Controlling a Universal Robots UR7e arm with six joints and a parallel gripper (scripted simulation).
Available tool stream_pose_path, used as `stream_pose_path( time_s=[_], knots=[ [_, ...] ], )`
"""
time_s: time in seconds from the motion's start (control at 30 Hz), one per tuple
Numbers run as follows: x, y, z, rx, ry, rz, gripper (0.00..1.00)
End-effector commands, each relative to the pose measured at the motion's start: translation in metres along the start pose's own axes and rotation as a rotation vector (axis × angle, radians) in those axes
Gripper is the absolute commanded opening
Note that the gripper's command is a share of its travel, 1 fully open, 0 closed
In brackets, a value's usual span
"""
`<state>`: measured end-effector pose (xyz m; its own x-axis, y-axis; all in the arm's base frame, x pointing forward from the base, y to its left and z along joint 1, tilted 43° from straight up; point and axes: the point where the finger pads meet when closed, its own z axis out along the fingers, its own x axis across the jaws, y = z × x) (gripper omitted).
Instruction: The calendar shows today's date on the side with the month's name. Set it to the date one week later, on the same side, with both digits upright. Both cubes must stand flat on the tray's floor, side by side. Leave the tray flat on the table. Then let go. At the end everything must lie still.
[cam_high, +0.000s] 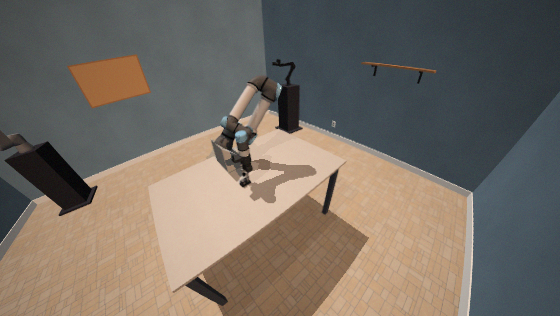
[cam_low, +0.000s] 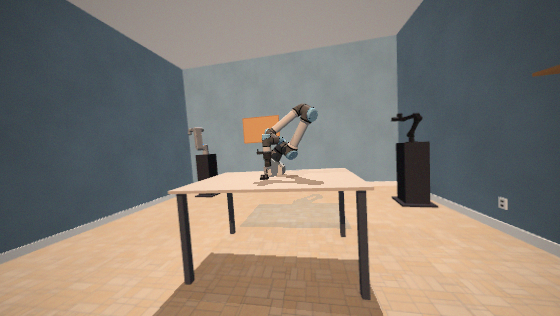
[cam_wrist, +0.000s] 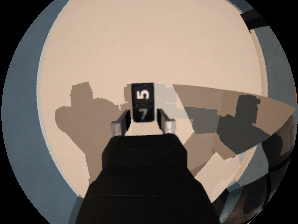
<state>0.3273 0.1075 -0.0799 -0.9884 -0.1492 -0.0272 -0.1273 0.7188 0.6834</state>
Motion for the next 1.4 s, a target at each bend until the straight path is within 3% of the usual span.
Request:
stream_pose_path(
  time_s=[0.0, 0.3, 0.93, 1.37],
  knots=[
    [0.0, 0.0, 0.0, 0.001, -0.001, 0.0, 0.87],
    [0.0, 0.0, 0.002, 0.001, -0.001, 0.0, 0.87],
    [0.0, 0.0, 0.026, 0.001, -0.001, 0.0, 0.87],
    [0.0, 0.0, 0.028, 0.001, -0.001, 0.0, 0.87]
  ],
)
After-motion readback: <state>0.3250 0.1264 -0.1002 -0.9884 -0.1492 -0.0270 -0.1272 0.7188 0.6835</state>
